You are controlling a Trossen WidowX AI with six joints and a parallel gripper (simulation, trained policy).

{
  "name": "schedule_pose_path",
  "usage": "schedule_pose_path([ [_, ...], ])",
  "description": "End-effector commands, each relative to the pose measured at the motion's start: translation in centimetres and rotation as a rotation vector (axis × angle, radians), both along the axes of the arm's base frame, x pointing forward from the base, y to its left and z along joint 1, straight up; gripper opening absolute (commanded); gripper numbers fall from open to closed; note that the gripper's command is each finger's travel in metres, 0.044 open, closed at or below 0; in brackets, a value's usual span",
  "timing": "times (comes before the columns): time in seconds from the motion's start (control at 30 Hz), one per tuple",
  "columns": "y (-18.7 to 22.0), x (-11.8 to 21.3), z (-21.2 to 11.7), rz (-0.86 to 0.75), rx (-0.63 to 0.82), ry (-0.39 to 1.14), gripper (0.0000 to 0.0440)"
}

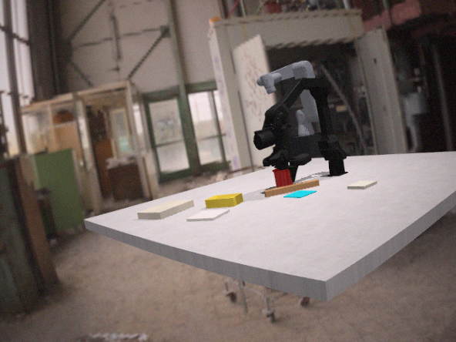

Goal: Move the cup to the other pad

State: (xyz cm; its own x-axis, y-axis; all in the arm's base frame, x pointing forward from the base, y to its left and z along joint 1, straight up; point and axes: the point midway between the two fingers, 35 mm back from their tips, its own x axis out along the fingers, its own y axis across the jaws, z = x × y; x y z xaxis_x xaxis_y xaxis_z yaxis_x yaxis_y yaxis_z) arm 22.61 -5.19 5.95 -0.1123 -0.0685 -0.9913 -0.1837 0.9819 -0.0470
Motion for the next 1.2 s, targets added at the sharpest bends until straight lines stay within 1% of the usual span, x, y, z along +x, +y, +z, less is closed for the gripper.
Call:
schedule_pose_path([
  [0.0, -0.1, -0.4, -0.7, 0.044, 0.010, 0.016, 0.0015],
  [0.03, -0.1, -0.4, -0.7, 0.057, 0.011, 0.016, 0.0000],
  [0.3, -0.3, 0.5, 0.3, 0.145, 0.020, -0.012, 0.0000],
  [0.63, 0.0, 2.0, 2.8, 0.202, 0.023, -0.060, 0.0000],
  [0.9, 1.2, 3.5, 4.6, 0.236, 0.021, -0.105, 0.0000],
  [1.17, 3.0, 5.2, 5.7, 0.277, 0.022, -0.152, 0.0000],
])
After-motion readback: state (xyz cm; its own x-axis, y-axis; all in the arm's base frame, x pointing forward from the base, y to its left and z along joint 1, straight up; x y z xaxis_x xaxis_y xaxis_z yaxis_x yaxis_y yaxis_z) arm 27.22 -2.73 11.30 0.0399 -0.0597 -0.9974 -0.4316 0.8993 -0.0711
